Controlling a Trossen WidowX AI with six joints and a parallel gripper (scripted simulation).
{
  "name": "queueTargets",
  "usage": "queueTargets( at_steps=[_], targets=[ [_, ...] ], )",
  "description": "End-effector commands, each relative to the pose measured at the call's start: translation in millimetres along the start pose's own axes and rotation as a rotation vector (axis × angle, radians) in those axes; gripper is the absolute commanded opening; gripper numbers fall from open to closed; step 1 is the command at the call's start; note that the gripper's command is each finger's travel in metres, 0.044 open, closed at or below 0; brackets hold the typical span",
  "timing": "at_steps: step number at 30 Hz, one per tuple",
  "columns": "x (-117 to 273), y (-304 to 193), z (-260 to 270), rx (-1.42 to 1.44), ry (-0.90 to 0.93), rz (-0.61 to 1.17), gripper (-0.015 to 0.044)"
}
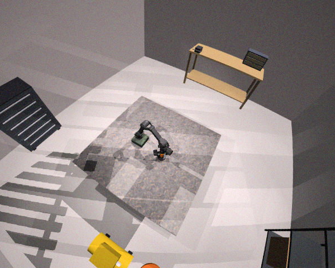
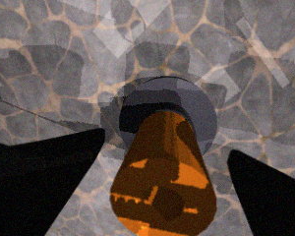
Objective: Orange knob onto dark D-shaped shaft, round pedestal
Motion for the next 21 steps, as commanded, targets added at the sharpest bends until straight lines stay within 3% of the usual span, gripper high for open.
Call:
queueTargets(
  at_steps=[1, 5, 11, 21],
  targets=[
    [0, 0, 0, 0.000, 0.000, 0.000, 0.0440],
    [10, -1, -1, 0.000, 0.000, 0.000, 0.0440],
    [94, 0, 0, 0.000, 0.000, 0.000, 0.0440],
    [97, -4, -1, 0.000, -0.001, 0.000, 0.0440]
  ],
)
Point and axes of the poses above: the point midway between the two fingers, 35 mm back from their tips, its own x axis back along the fingers, its own z axis across the jaws, y = z × x, the point moved 5 cm from there along x, back along the fingers, and after that the axes turned 14 degrees about x, right-handed, at the moved point
